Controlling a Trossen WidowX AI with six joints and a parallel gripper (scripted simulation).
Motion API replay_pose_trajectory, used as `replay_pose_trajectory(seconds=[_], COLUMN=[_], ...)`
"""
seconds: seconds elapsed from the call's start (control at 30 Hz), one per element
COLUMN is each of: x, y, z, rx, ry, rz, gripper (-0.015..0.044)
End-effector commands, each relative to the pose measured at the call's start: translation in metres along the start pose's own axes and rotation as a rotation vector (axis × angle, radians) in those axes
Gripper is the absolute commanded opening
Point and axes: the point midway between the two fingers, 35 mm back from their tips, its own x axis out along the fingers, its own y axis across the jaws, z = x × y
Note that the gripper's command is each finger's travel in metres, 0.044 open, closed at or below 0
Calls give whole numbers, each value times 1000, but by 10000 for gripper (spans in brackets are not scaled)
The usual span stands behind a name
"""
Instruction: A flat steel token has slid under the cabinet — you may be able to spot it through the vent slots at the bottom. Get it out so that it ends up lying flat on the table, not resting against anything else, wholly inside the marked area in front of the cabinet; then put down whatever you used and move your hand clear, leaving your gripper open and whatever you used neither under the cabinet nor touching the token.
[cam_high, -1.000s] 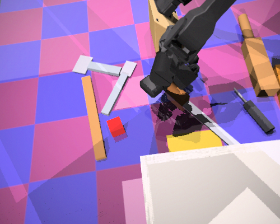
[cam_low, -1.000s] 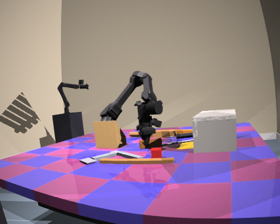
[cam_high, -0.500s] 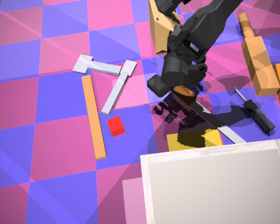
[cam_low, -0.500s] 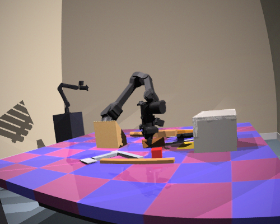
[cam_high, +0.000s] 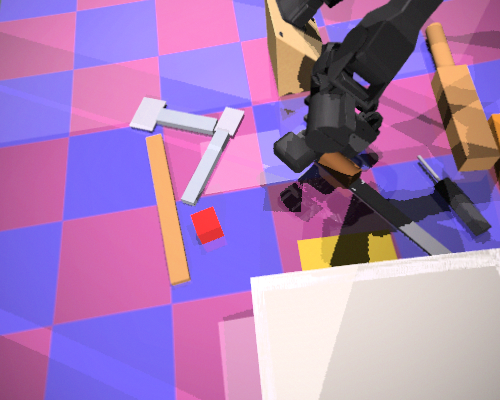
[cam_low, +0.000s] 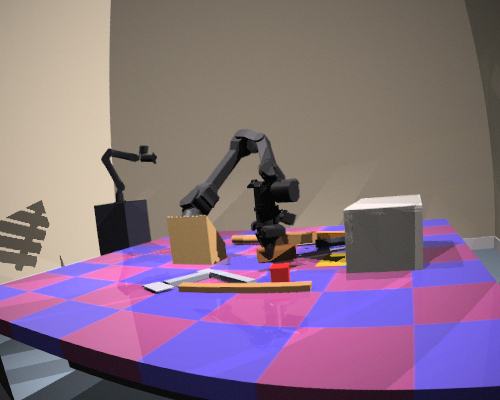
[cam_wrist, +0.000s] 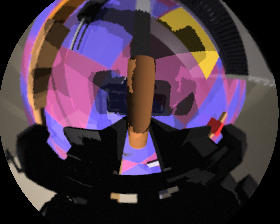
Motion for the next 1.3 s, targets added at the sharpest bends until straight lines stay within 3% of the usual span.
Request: replay_pose_trajectory(seconds=[0.0, 1.27], x=[-1, -1], y=[5, 41], z=[2, 16], rx=[-1, 0], ry=[-3, -4], rz=[-1, 0], gripper=[0, 0])
